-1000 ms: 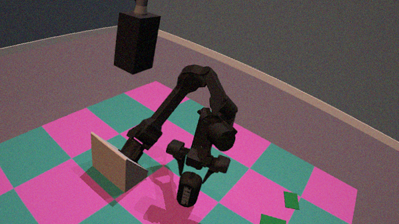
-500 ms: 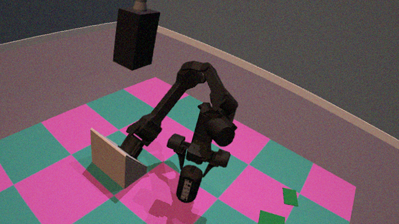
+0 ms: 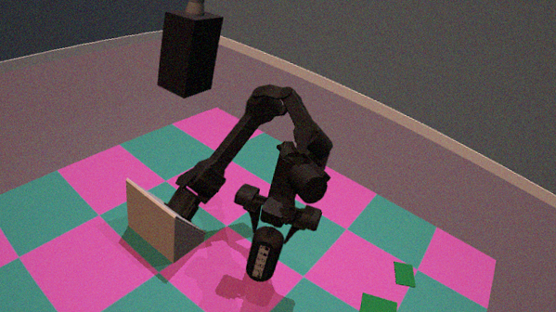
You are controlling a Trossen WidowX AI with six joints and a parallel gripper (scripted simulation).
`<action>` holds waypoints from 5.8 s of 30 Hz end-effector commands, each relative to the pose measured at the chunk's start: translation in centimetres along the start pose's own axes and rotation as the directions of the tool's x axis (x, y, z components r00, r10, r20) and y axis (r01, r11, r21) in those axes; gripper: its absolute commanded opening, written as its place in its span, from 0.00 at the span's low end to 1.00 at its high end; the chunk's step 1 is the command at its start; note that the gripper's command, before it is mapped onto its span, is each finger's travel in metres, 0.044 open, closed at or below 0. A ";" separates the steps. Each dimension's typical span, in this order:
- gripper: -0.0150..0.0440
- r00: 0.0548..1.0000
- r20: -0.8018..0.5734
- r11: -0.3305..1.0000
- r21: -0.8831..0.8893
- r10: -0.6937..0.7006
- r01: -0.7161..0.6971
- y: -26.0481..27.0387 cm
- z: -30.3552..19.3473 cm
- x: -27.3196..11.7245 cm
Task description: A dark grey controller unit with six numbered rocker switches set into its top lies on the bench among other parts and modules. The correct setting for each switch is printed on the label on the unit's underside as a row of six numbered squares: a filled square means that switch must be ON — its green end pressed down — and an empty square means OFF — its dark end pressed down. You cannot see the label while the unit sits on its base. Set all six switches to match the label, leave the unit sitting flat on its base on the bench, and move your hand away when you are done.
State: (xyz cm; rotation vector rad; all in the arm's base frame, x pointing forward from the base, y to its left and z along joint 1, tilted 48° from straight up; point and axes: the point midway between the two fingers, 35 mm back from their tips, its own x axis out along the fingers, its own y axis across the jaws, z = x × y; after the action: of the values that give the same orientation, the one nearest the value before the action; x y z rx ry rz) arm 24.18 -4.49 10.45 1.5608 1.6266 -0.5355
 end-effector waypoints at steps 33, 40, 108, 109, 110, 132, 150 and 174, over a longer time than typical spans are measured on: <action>0.83 0.994 -0.106 1.000 -0.010 -0.009 0.008 0.0 -3.2 0.4; 0.82 0.992 -0.122 1.000 -0.010 -0.009 0.008 0.0 -3.7 0.5; 0.82 0.986 -0.165 1.000 -0.010 -0.009 0.007 0.0 -8.8 2.1; 0.82 0.986 -0.165 1.000 -0.010 -0.009 0.007 0.0 -8.8 2.1; 0.82 0.986 -0.165 1.000 -0.010 -0.009 0.007 0.0 -8.9 2.1; 0.82 0.986 -0.165 1.000 -0.010 -0.008 0.007 0.0 -10.4 3.1; 0.82 0.986 -0.166 1.000 -0.010 -0.008 0.006 -0.1 -11.5 4.0; 0.82 0.986 -0.167 1.000 -0.010 -0.007 0.006 -0.1 -12.8 5.4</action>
State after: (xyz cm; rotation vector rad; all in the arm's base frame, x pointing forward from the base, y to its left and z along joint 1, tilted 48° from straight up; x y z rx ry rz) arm 21.56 8.62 14.34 1.6313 1.7533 -0.3846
